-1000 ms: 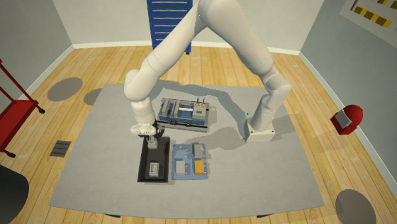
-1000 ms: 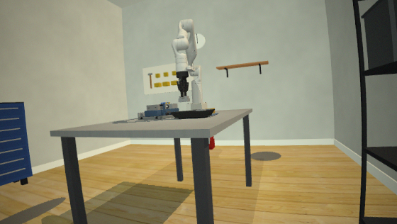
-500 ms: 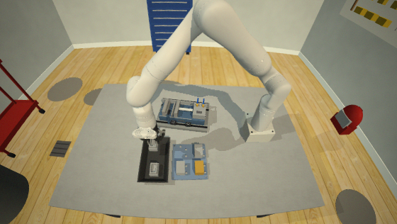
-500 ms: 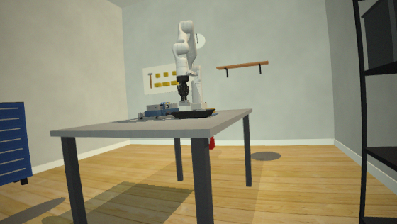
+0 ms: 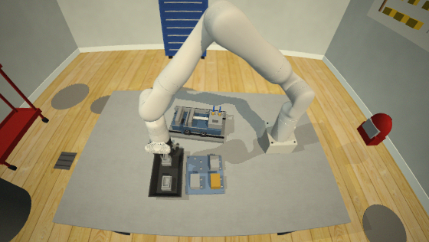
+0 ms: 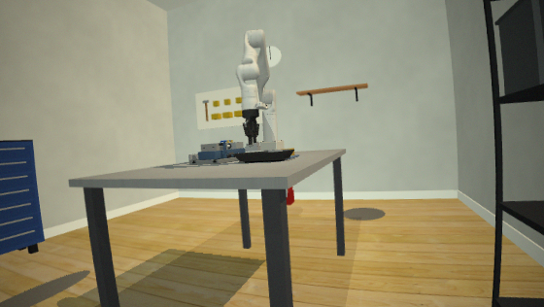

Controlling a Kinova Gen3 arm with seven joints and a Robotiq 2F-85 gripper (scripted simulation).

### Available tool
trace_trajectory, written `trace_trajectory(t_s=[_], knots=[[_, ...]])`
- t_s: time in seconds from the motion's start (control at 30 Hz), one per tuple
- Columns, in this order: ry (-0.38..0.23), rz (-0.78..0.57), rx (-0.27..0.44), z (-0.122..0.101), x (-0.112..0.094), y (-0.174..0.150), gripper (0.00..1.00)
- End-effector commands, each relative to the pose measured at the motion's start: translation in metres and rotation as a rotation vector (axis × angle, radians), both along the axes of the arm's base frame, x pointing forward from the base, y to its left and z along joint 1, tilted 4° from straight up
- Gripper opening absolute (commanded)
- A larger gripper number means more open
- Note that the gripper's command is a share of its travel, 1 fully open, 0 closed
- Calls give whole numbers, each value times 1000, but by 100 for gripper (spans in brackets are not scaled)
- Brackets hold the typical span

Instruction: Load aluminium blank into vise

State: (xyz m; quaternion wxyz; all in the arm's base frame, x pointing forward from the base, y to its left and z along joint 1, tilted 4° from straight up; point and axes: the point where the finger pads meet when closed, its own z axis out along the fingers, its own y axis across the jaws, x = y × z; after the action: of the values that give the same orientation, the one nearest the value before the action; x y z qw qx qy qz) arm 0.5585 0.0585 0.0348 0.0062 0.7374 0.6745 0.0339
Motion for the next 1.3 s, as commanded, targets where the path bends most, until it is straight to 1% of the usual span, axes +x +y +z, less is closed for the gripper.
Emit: trace_trajectory(t_s=[0.0,0.57,1.27], knots=[[5,0,-1,-6,-1,0,0],[5,0,-1,-20,0,1,0],[5,0,-1,-22,0,1,0]])
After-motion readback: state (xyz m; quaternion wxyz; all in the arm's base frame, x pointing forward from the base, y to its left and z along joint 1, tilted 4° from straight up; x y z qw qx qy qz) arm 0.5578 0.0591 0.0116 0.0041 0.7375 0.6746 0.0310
